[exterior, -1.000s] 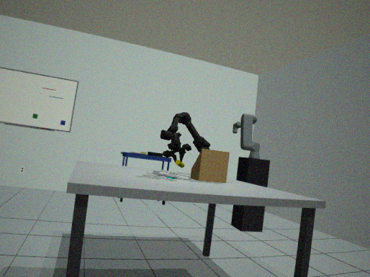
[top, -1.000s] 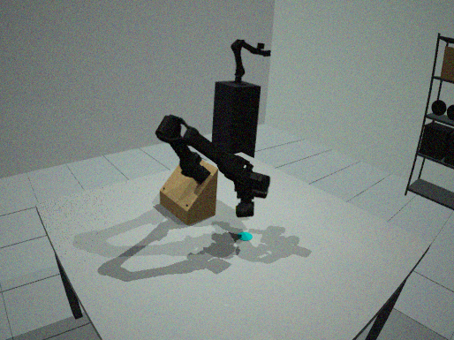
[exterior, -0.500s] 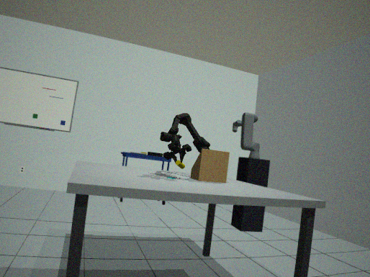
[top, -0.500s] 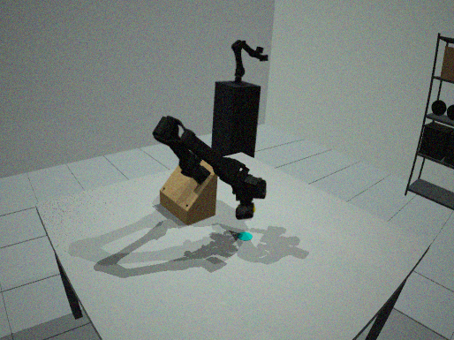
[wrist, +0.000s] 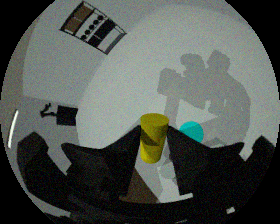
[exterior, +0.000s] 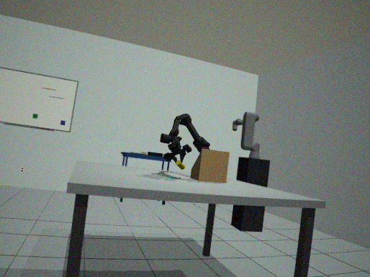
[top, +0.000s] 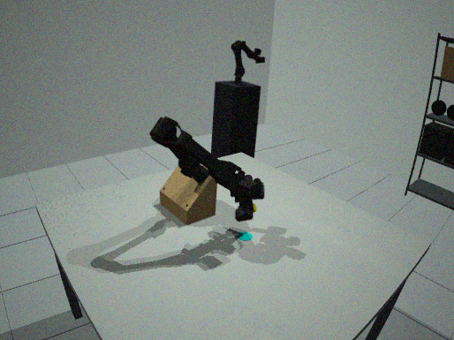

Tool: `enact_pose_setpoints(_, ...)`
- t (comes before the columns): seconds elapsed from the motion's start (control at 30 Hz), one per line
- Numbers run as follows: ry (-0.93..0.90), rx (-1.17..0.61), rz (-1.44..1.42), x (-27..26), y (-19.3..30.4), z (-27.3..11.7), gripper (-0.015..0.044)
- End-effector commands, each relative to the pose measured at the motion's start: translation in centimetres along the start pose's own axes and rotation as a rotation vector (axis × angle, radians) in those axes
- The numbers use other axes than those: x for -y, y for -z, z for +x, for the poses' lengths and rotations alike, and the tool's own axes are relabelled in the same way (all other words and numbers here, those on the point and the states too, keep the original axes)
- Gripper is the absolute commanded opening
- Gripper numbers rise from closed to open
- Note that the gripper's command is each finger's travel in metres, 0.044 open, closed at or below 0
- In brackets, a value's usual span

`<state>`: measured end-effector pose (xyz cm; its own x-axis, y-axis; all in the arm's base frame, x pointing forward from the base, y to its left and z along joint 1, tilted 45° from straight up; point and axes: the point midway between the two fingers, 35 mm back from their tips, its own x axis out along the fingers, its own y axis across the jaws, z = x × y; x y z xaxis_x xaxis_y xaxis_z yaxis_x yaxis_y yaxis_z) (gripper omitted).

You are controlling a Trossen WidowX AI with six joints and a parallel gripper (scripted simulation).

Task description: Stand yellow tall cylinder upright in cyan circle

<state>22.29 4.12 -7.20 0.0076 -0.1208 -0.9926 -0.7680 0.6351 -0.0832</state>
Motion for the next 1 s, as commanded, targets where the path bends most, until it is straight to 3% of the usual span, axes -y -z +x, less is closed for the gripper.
enact_pose_setpoints(0.0, -0.009, 0.027, -0.008, -0.04, -0.07, -0.01, 0.0105)
enact_pose_setpoints(0.97, -0.054, 0.216, -0.039, 0.07, -0.13, 0.16, 0.0105)
